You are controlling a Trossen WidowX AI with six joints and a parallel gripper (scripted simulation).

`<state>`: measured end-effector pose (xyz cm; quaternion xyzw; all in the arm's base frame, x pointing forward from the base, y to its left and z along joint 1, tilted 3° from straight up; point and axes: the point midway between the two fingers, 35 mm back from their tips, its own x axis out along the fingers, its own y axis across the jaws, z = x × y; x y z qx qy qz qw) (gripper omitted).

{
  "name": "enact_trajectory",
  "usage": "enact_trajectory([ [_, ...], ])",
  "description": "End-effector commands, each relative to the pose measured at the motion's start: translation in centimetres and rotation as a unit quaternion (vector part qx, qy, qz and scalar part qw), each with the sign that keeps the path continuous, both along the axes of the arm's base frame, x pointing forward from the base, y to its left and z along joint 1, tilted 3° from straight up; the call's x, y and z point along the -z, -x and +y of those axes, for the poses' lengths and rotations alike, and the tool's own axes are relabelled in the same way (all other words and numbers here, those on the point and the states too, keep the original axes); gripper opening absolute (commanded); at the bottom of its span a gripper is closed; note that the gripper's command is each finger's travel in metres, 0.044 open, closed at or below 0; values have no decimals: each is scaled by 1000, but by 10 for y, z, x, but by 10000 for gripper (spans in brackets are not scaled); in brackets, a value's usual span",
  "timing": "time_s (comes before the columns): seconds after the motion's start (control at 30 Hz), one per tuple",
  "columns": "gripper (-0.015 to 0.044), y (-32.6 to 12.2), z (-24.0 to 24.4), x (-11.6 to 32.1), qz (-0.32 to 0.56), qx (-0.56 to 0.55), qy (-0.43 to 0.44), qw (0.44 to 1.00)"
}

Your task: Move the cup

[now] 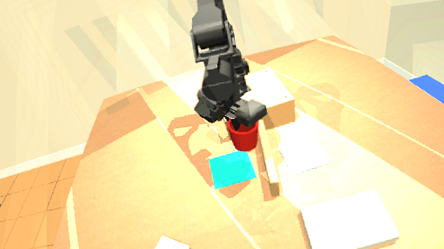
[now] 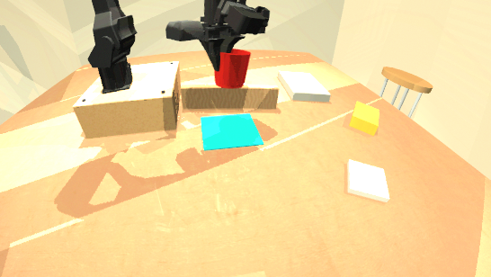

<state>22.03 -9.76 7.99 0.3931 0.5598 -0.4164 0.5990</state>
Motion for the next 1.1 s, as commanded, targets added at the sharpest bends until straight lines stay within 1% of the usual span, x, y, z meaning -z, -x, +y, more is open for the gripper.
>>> enact_trajectory([
  [0.0, 0, 2, -6, -3, -4, -2, 0, 1000],
  [0.83, 0, 19, -46, -8, -3, -2, 2, 1000],
  [1.07, 0, 19, -47, -2, -3, -2, 2, 1000],
])
